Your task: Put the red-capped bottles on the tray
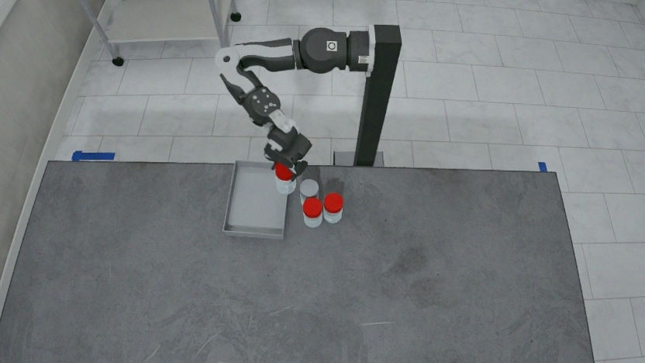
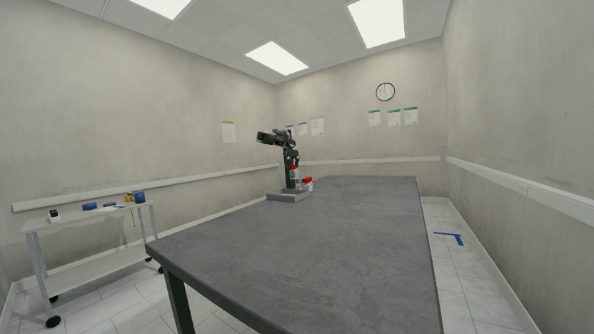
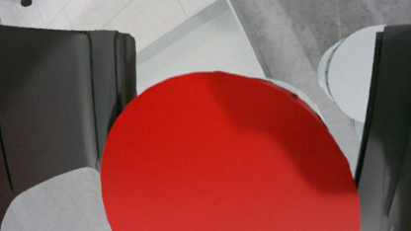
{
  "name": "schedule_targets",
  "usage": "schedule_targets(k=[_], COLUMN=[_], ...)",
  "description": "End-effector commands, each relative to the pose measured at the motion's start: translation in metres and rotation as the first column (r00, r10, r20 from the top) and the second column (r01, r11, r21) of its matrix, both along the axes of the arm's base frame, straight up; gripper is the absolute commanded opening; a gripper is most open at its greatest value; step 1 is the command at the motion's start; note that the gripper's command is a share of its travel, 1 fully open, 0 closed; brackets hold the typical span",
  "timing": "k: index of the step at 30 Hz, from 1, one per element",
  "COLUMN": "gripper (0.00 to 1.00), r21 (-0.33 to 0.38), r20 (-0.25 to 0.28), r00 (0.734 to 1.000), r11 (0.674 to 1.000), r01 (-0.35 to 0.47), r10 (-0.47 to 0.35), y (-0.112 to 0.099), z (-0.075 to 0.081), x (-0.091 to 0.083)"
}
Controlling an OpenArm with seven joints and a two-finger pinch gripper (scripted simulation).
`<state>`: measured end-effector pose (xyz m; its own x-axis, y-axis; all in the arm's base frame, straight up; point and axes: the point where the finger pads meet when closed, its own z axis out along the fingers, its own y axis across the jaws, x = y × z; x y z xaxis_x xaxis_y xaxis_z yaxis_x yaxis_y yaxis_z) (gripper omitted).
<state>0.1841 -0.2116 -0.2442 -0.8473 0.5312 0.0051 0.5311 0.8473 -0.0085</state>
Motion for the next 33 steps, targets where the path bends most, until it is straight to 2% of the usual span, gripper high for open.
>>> schedule_targets(k=[1,10,16,19,21,22,27,33], gripper=[0.00,0.00,0.00,0.00,0.00,0.00,0.00,0.00], r21=[0.007,0.002,0.002,0.003,0.003,0.003,0.004,0.004], r20=[0.012,0.003,0.004,0.004,0.004,0.004,0.004,0.005], r00=[1.000,1.000,0.995,0.984,0.984,0.976,0.947,0.898], r11=[1.000,1.000,0.995,0.984,0.984,0.976,0.947,0.898], r01=[-0.007,0.028,0.103,0.177,0.177,0.219,0.322,0.440], r10=[0.007,-0.028,-0.103,-0.177,-0.177,-0.219,-0.322,-0.440], y=[0.0000,-0.0007,-0.0007,-0.0007,-0.0007,-0.0007,-0.0006,-0.0006], z=[0.0021,0.0008,0.0009,0.0010,0.0010,0.0010,0.0012,0.0013], x=[0.0025,0.0008,0.0009,0.0010,0.0010,0.0011,0.0013,0.0015])
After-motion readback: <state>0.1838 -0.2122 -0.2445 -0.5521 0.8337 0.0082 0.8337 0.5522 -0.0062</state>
